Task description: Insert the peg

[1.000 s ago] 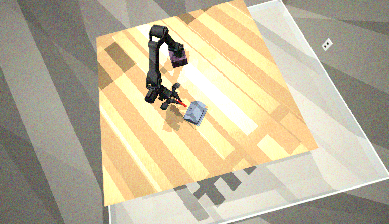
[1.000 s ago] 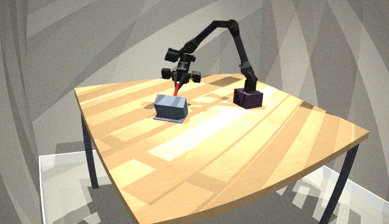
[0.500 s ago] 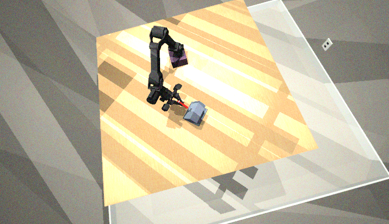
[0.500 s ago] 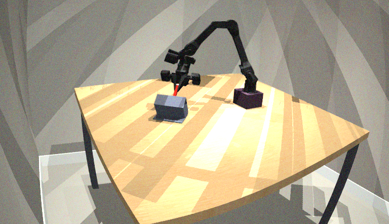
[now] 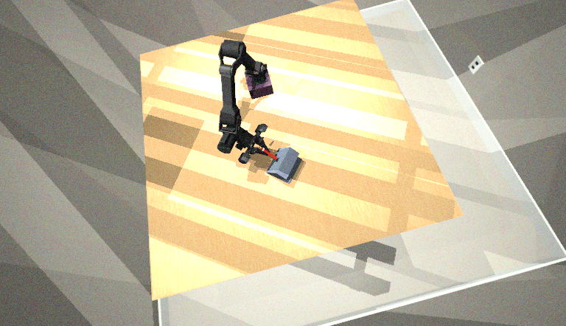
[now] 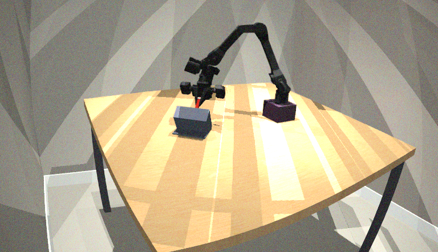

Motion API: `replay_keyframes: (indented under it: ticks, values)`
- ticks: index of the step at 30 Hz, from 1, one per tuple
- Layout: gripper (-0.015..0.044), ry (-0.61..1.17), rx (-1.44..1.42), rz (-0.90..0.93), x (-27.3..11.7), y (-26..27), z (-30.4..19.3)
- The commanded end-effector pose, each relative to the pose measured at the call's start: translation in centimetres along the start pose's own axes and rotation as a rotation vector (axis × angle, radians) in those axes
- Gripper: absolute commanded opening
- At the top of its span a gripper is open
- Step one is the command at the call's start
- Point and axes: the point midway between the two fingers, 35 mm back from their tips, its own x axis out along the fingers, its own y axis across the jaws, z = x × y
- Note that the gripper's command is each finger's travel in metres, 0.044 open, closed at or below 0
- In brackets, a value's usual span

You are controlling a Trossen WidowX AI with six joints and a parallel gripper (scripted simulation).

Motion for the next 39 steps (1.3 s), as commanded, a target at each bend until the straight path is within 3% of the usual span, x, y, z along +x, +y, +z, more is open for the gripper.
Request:
replay_keyframes:
  ticks: [1, 39]
  values:
    - [0.0, 0.0, -0.002, 0.001, -0.1, 0.0, -0.1]
    - [0.0, 0.001, -0.002, 0.001, 1.7, 0.0, 0.1]
